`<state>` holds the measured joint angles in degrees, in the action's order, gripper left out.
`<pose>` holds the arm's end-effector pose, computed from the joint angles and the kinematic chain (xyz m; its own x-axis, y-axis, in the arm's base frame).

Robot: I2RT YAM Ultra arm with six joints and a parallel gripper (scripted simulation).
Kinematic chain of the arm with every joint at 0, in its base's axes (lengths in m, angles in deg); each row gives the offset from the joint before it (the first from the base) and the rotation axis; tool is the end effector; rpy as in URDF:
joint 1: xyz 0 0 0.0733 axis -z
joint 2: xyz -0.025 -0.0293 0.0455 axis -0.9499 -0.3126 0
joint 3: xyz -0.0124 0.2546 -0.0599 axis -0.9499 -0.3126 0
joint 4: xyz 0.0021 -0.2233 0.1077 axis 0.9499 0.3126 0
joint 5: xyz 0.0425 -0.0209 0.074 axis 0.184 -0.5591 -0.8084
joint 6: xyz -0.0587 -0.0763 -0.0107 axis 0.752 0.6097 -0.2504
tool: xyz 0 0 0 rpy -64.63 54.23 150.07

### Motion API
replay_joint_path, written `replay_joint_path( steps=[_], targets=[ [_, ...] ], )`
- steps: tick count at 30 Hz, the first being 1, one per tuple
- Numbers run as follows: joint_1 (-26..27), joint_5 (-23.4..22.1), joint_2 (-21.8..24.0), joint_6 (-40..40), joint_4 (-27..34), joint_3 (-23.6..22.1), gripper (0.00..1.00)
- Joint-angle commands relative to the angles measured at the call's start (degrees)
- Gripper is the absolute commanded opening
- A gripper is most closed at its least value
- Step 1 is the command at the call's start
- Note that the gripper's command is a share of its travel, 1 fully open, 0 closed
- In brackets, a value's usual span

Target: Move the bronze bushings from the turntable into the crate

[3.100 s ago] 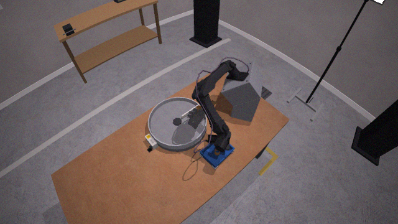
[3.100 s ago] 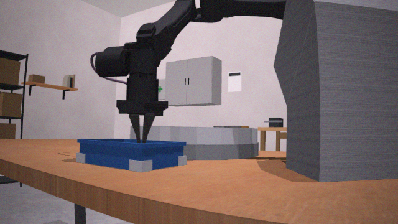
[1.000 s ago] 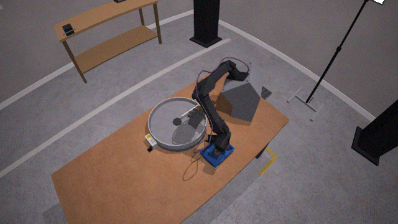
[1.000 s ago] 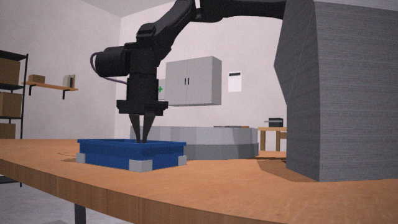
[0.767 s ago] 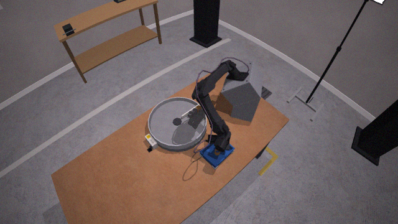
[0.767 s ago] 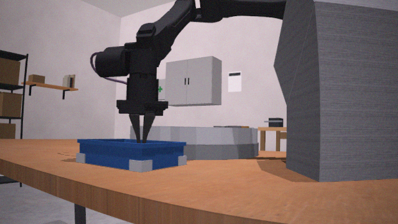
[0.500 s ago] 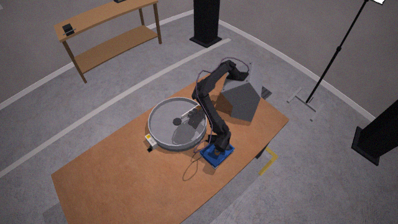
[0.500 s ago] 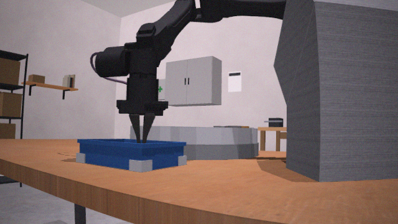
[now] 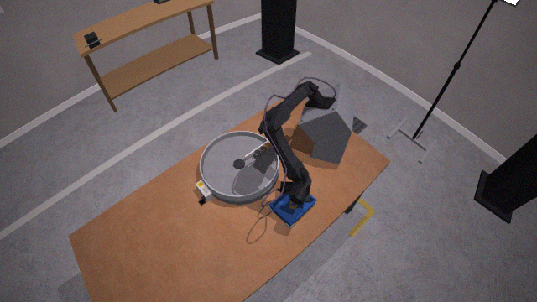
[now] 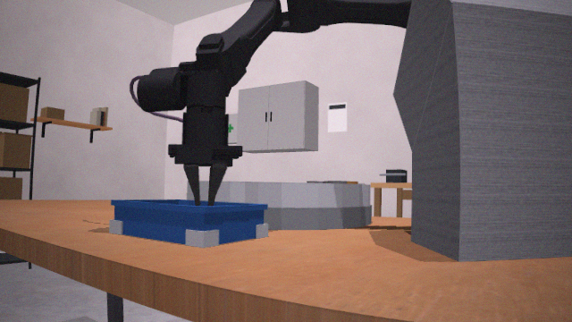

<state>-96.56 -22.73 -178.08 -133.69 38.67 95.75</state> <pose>0.3970 0.1193 -0.1447 -0.5872 0.4828 -0.6497 0.7346 0.6550 -0.1771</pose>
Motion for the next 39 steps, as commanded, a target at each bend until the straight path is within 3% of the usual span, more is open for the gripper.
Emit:
replay_joint_path(
  steps=[1, 27, 36, 39],
  targets=[
    [-1.4, 0.3, 2.5, 0.5, 0.2, 1.5, 0.14],
    [-1.5, 0.4, 2.6, 0.0, 0.8, 1.5, 0.14],
    [-3.5, 0.8, 5.4, -3.1, 3.9, -2.4, 0.14],
    [-4.0, 0.7, 6.2, -3.7, 4.6, -0.9, 0.14]
  ],
)
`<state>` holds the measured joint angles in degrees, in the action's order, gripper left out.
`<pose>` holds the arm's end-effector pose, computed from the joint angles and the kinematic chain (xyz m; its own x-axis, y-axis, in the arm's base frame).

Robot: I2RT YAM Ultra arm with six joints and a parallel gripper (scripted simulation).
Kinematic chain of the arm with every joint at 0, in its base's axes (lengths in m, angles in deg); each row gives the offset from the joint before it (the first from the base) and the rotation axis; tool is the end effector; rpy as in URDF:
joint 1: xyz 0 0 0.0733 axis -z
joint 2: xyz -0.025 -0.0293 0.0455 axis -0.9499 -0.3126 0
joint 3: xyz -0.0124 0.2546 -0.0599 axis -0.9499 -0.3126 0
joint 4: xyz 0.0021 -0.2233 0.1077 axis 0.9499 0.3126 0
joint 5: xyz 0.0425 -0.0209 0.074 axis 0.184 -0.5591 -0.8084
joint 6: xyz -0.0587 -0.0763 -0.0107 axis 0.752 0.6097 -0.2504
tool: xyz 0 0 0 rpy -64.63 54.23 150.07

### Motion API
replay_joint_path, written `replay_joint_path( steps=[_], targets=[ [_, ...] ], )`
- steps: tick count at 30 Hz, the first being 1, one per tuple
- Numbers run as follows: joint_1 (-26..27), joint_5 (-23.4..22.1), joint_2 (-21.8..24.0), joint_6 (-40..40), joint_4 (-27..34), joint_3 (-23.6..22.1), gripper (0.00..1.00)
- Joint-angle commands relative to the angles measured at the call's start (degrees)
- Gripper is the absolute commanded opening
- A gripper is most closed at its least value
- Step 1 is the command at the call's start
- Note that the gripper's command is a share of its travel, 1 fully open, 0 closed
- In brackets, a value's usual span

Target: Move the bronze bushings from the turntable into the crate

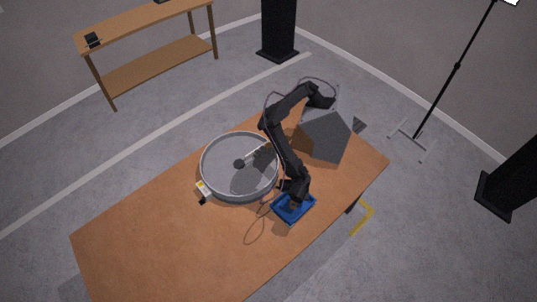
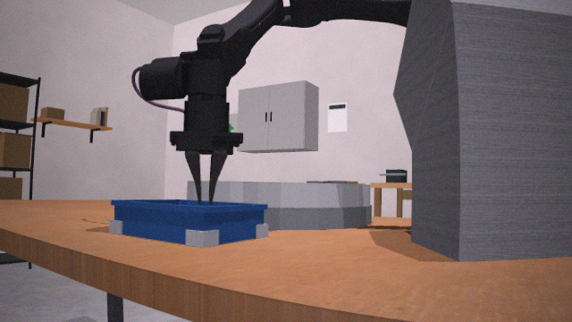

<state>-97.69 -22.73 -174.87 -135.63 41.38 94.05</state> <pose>0.3929 0.1263 -0.1278 -0.5841 0.4876 -0.6489 0.7382 0.6515 -0.1749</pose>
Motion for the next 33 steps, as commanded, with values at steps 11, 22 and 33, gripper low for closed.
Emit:
replay_joint_path(
  steps=[11, 22, 33],
  targets=[
    [-7.3, 1.0, 8.8, -7.6, 10.0, -1.7, 0.14],
    [-8.1, 0.9, 9.7, -9.0, 12.2, -1.7, 0.14],
    [-8.2, 0.9, 9.7, -9.1, 12.3, -1.7, 0.14]
  ],
)
